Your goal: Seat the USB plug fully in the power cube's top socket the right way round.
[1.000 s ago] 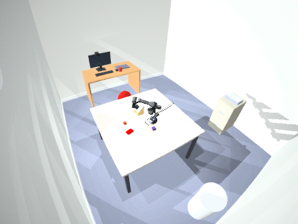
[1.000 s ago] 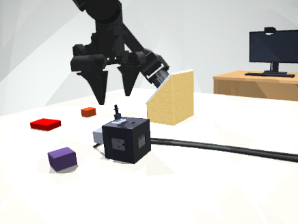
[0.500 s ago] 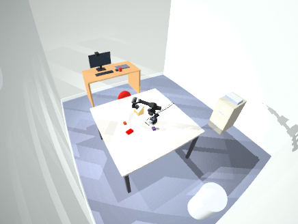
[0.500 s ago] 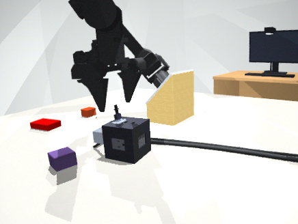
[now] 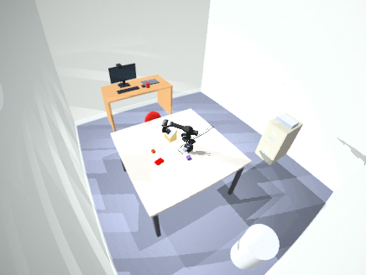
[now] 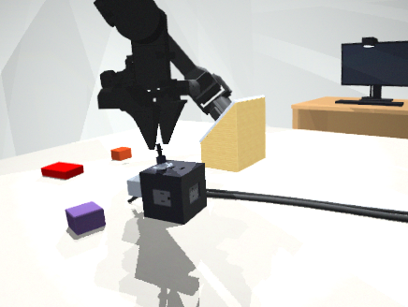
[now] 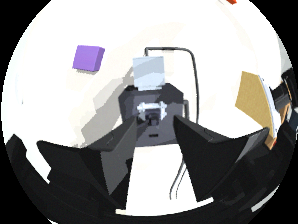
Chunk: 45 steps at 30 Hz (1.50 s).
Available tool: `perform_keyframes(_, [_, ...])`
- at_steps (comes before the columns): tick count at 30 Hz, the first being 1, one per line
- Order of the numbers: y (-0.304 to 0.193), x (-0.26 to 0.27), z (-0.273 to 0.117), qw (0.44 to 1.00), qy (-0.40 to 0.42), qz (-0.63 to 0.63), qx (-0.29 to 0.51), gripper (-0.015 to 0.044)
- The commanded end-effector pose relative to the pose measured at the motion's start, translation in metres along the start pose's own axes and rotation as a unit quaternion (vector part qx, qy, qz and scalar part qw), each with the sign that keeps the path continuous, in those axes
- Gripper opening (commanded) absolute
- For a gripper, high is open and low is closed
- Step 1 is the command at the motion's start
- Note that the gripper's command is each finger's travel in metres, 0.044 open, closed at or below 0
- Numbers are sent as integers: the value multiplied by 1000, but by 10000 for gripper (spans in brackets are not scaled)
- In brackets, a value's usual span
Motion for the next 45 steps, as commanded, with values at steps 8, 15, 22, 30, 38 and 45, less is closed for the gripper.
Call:
perform_keyframes(8, [0, 0, 0, 1000, 0, 1, 0, 0])
perform_keyframes(15, [0, 0, 0, 1000, 0, 1, 0, 0])
perform_keyframes(22, [0, 0, 0, 1000, 0, 0, 0, 0])
perform_keyframes(30, [0, 0, -6, 1000, 0, 0, 0, 0])
perform_keyframes(38, [0, 0, -11, 1000, 0, 0, 0, 0])
perform_keyframes(45, [0, 0, -16, 1000, 0, 0, 0, 0])
Point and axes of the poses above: the point midway between the two fingers, 35 mm back from their tips, its own z axis out along the fingers, its own x axis across the jaws, y = z × x, the point moved 10 cm from there along -z, back along the fingers, and after that the axes turned 4 degrees about -z, right-handed, at the moved point
